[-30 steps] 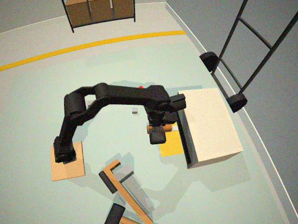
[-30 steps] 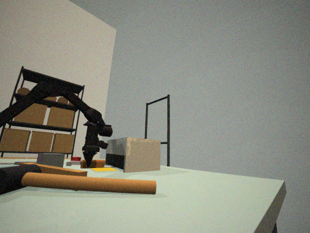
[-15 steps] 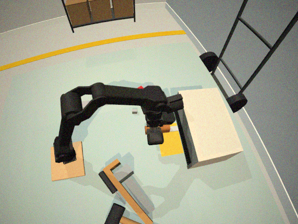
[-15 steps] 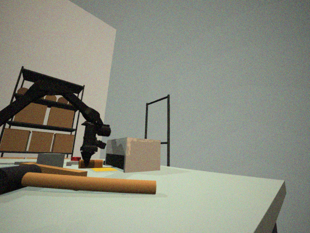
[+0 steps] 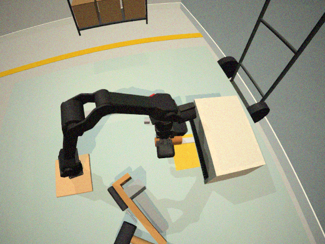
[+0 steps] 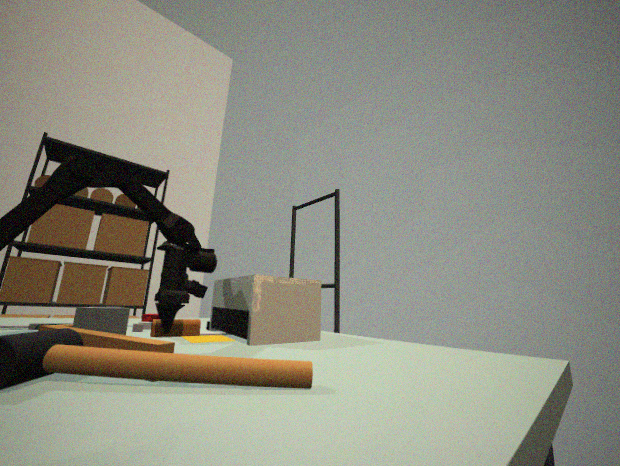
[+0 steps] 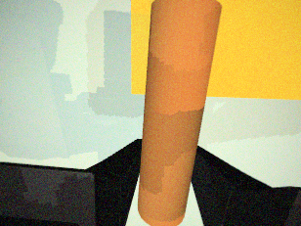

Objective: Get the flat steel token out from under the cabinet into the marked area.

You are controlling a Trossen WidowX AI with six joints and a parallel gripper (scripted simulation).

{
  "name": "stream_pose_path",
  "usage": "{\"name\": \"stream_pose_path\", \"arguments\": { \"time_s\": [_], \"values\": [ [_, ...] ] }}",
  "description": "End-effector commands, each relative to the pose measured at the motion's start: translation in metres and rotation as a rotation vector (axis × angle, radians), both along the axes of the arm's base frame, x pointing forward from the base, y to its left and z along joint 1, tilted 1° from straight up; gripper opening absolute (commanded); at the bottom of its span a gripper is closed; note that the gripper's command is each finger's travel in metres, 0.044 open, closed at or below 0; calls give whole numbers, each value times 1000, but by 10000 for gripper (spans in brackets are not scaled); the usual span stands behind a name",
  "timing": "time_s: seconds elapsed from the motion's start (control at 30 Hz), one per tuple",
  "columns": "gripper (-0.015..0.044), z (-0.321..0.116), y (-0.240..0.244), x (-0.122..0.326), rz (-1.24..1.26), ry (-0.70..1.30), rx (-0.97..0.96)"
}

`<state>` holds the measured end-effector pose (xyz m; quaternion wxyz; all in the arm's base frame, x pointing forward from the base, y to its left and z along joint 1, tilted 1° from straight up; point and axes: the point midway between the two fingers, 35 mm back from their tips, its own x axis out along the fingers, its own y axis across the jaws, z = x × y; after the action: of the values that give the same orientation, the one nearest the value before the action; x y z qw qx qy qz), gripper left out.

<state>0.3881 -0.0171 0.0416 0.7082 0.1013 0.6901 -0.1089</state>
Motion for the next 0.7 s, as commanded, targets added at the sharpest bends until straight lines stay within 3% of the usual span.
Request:
{"name": "stream_pose_path", "arguments": {
  "time_s": [0.0,0.67],
  "values": [
    [0,-1,1,-4,-6,1,-3],
    [0,-2,7,-23,-6,2,-3]
  ]
}}
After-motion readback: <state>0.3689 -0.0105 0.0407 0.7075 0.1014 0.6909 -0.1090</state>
